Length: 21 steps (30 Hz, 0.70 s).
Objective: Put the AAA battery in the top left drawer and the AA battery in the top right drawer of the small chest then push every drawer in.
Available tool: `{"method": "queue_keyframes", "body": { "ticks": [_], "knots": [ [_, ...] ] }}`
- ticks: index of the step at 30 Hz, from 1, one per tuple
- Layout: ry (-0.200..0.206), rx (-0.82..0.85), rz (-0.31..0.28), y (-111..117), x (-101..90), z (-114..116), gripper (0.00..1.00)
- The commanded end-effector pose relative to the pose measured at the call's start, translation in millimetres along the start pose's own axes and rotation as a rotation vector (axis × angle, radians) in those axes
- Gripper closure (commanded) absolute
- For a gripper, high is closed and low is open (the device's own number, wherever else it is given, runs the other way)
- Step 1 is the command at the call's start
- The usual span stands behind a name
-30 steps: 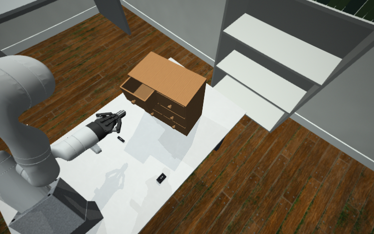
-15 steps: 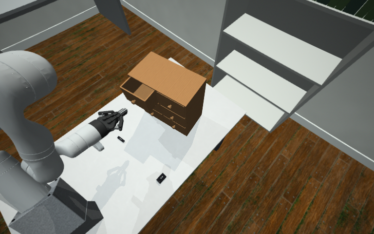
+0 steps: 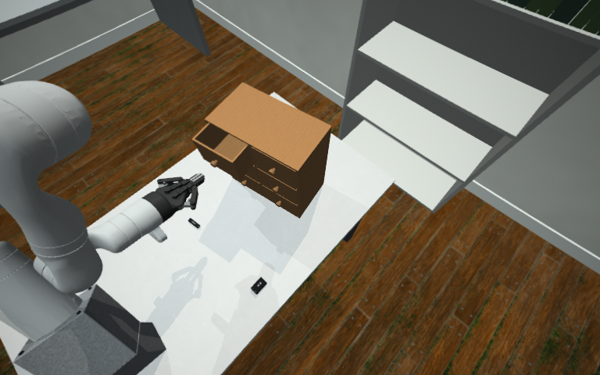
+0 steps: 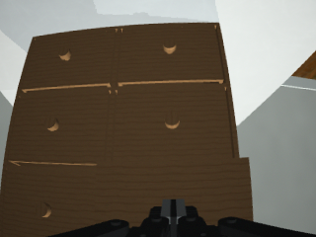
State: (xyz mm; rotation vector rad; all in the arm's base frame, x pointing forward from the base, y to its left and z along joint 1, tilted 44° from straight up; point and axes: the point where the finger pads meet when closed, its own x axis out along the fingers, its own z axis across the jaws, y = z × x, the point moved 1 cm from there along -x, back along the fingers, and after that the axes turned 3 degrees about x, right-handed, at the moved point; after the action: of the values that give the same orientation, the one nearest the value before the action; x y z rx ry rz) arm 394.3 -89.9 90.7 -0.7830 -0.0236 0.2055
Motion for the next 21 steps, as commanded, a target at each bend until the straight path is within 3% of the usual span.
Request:
{"method": "queue_keyframes", "body": {
  "ticks": [1, 21],
  "knots": [
    [0.000, -0.001, -0.001, -0.6, -0.1, -0.1, 1.00],
    [0.000, -0.001, -0.001, -1.8, 3.2, 0.0, 1.00]
  ]
}}
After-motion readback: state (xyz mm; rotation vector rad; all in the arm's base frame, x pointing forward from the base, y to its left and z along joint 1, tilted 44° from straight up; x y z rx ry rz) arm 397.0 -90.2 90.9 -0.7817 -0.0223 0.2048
